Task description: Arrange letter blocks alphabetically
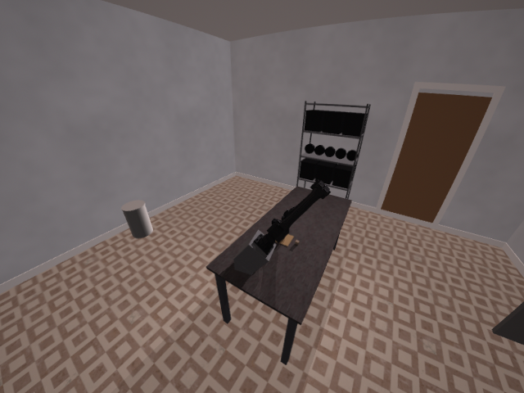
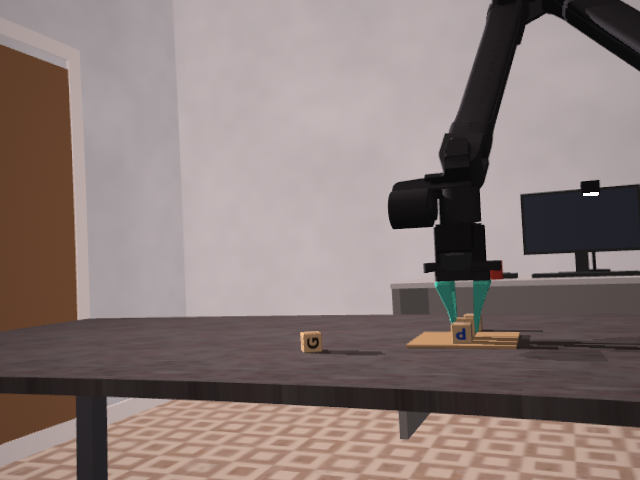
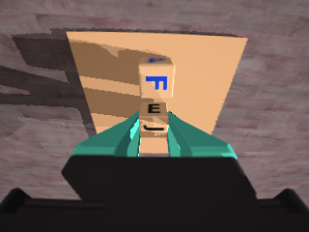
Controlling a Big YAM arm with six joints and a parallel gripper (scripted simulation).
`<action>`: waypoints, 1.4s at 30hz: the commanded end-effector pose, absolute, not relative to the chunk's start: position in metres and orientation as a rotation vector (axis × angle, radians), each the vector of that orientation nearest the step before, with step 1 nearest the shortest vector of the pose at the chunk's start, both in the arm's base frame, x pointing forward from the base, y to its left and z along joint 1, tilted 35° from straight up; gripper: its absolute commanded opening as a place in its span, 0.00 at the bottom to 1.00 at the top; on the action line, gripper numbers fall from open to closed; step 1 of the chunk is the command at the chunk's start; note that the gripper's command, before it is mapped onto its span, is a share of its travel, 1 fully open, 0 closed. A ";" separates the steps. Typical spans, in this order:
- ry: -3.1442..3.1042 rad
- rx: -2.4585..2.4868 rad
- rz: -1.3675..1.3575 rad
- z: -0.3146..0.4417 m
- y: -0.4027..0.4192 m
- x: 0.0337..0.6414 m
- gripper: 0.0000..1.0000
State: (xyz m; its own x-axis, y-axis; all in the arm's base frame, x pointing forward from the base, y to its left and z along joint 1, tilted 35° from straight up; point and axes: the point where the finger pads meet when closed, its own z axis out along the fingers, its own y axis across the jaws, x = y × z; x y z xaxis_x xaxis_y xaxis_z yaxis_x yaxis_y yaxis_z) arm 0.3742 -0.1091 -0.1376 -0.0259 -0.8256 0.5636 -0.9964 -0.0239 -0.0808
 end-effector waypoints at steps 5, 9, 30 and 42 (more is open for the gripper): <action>-1.920 1.895 0.663 -0.144 -0.111 0.372 0.20; -1.920 1.895 0.663 -0.144 -0.111 0.372 0.20; -1.921 1.895 0.663 -0.144 -0.111 0.372 0.20; -1.917 1.901 0.669 -0.144 -0.113 0.374 0.20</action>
